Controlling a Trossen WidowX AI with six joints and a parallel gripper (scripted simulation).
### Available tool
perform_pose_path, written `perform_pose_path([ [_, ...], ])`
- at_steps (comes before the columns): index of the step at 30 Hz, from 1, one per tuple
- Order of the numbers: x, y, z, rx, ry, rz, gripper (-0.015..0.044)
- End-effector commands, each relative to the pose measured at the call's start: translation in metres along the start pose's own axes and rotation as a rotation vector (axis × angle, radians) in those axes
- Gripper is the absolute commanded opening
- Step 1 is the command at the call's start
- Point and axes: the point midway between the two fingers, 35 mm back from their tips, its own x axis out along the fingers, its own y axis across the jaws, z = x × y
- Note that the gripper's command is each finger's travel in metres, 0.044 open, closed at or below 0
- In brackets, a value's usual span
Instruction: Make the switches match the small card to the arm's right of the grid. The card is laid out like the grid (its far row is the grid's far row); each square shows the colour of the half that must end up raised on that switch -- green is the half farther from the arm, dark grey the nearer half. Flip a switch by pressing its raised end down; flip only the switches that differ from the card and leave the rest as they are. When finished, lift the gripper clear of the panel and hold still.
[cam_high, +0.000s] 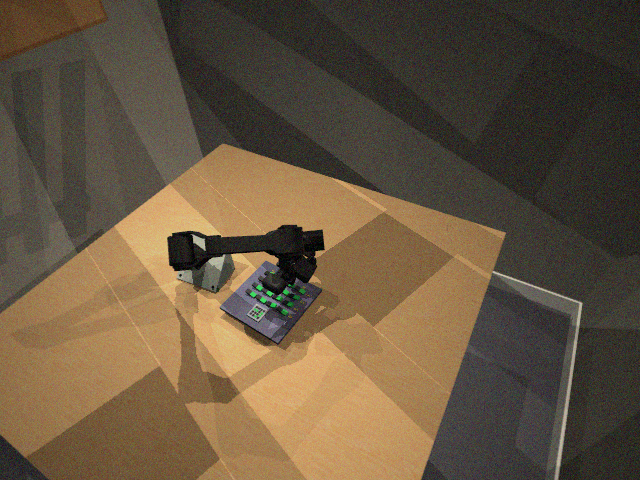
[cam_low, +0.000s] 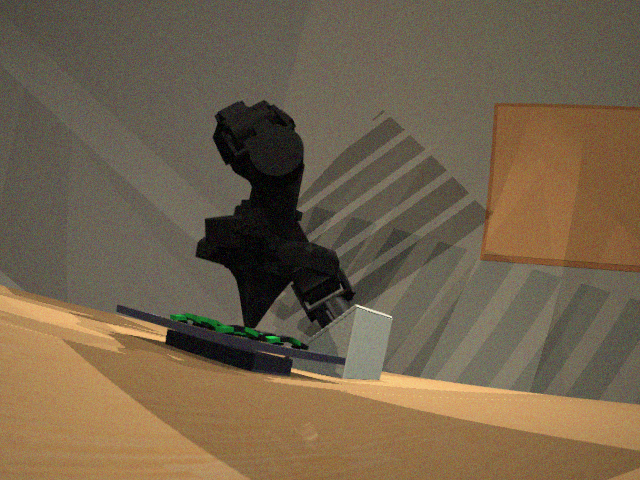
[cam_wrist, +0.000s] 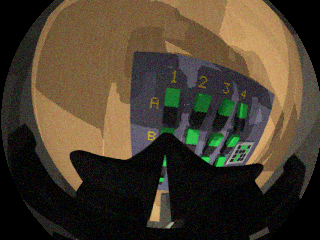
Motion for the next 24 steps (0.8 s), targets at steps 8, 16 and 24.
perform_pose_path([
  [8, 0.0026, -0.0001, -0.0004, -0.006, 0.000, -0.005, 0.0000],
  [16, 0.0037, -0.0001, -0.0004, -0.006, 0.000, -0.005, 0.0000],
  [24, 0.0047, -0.0001, -0.0003, -0.006, 0.000, -0.005, 0.0000],
])
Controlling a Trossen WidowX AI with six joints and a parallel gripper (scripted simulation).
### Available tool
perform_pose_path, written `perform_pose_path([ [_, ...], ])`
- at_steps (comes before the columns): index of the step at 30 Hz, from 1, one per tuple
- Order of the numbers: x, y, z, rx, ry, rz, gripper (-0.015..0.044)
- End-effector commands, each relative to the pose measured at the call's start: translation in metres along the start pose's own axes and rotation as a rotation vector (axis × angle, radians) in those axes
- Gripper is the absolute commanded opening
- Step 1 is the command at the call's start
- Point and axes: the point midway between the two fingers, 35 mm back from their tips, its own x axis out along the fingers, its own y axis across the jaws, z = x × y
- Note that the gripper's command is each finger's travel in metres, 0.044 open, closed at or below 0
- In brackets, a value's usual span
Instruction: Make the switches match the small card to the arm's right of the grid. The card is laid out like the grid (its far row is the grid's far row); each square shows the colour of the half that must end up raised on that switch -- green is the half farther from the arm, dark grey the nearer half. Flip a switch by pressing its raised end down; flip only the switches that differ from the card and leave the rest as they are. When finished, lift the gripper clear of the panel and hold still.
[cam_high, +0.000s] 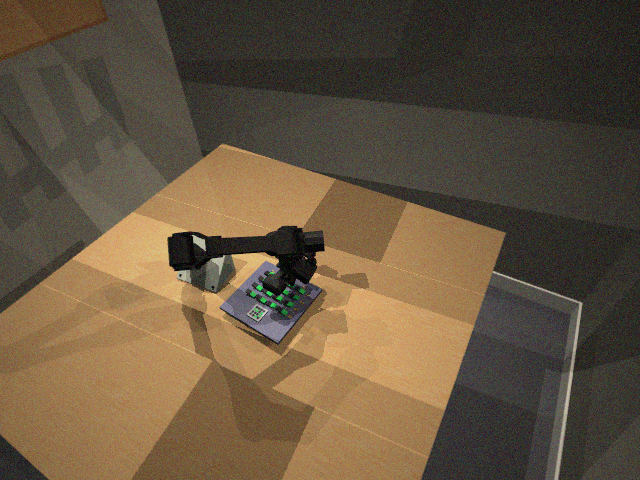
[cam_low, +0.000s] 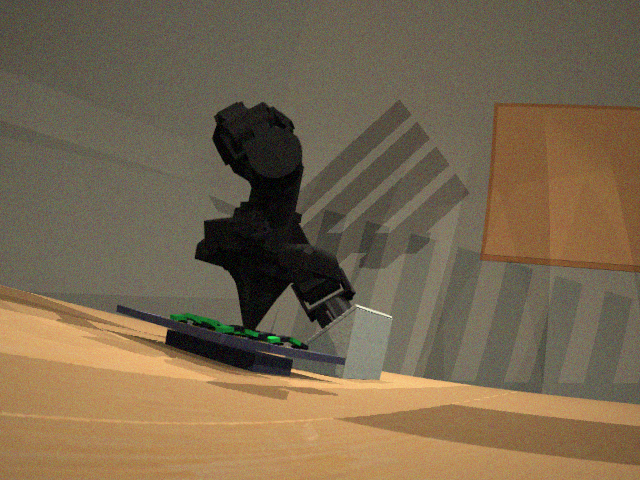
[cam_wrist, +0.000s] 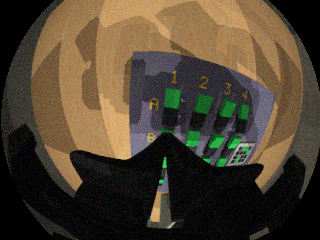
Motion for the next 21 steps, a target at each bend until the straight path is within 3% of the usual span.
perform_pose_path([
  [1, 0.002, 0.000, -0.001, -0.007, 0.001, -0.006, 0.0000],
  [14, 0.004, 0.000, -0.001, -0.007, 0.001, -0.006, 0.0000],
  [21, -0.062, 0.001, -0.003, -0.008, -0.024, -0.003, 0.0000],
])
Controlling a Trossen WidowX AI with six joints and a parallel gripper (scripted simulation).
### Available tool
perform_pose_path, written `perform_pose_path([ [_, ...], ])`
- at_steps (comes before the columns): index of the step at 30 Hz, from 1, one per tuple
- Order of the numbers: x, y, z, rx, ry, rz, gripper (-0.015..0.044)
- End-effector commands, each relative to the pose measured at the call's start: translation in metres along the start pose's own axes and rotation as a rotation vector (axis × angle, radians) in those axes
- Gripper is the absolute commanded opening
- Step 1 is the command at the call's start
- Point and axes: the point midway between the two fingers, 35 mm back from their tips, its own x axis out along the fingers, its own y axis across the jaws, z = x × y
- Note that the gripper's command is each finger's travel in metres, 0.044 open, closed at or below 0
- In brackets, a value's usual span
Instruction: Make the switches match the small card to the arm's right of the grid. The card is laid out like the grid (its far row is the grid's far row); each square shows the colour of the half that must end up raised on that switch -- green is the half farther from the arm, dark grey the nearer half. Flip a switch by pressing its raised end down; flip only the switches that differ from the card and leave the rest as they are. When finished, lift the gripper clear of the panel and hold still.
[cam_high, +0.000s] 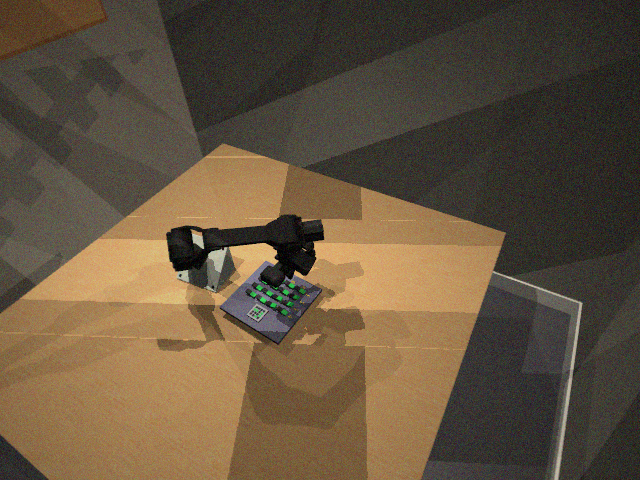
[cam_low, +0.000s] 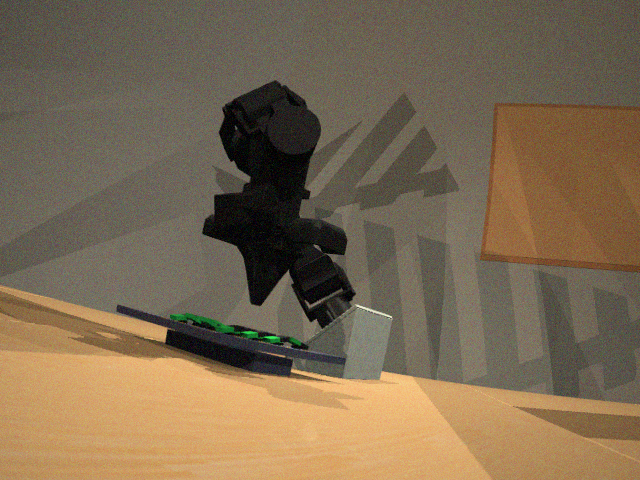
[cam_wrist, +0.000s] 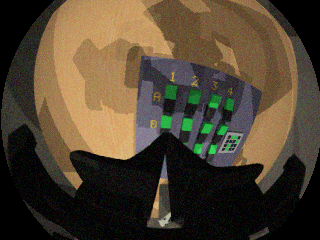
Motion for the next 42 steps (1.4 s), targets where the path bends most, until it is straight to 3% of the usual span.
perform_pose_path([
  [1, -0.031, -0.001, 0.000, 0.010, -0.025, 0.015, 0.0000],
  [5, -0.031, -0.003, 0.000, 0.010, -0.024, 0.015, 0.0000],
  [11, -0.030, -0.060, 0.000, 0.009, -0.024, 0.012, 0.0000],
  [16, -0.027, -0.060, 0.000, 0.009, -0.022, 0.012, 0.0000],
  [20, 0.005, -0.060, 0.002, 0.010, 0.001, 0.011, 0.0000],
  [42, 0.028, -0.060, 0.002, 0.010, 0.001, 0.010, 0.0000],
])
